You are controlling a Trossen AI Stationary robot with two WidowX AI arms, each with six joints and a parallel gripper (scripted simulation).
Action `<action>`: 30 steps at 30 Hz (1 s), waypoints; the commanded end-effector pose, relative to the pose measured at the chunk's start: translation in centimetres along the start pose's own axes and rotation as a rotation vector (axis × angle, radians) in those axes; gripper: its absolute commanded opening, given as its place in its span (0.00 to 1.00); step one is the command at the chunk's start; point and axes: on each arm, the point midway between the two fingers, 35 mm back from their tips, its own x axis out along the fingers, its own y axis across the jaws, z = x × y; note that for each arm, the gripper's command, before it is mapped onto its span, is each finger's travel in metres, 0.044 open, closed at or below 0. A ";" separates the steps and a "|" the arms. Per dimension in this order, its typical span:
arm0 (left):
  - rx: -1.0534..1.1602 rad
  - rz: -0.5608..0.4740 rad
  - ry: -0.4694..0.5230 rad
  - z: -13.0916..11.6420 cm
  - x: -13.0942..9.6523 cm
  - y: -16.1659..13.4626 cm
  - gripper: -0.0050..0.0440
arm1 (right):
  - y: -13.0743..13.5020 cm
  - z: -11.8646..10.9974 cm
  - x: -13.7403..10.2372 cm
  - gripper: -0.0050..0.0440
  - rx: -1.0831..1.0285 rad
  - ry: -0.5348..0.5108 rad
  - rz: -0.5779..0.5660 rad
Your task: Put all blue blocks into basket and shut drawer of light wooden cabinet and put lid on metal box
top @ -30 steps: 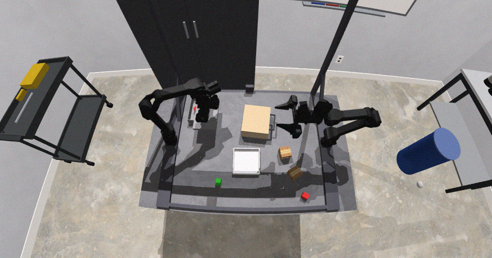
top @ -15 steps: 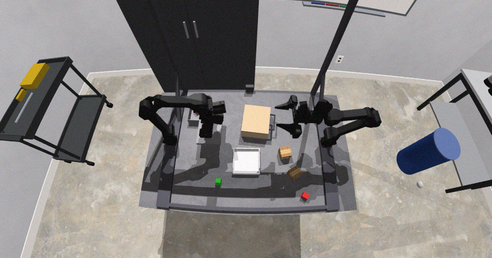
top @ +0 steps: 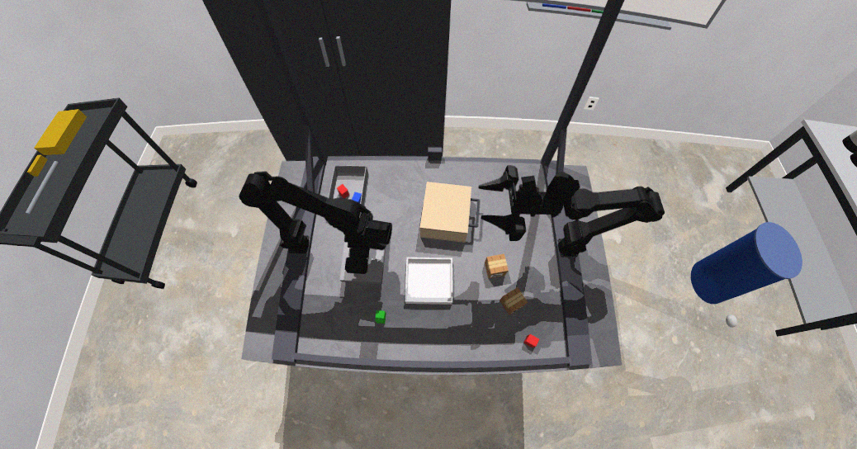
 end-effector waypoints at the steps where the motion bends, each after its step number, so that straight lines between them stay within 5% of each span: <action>1: -0.002 0.001 -0.037 1.5 -0.2 0.0 0.92 | -2.8 0.0 1.3 0.00 -0.003 -0.034 0.001; 14: -0.002 0.001 -0.037 1.5 -0.2 0.0 0.92 | -3.0 0.6 0.4 0.00 0.004 -0.062 -0.013; 18: -0.002 0.001 -0.037 1.5 -0.2 0.0 0.92 | -2.7 -0.2 2.4 0.00 0.004 -0.025 -0.007; 30: -0.002 0.001 -0.037 1.5 -0.2 0.0 0.92 | -2.7 0.2 3.0 0.00 0.003 -0.034 -0.009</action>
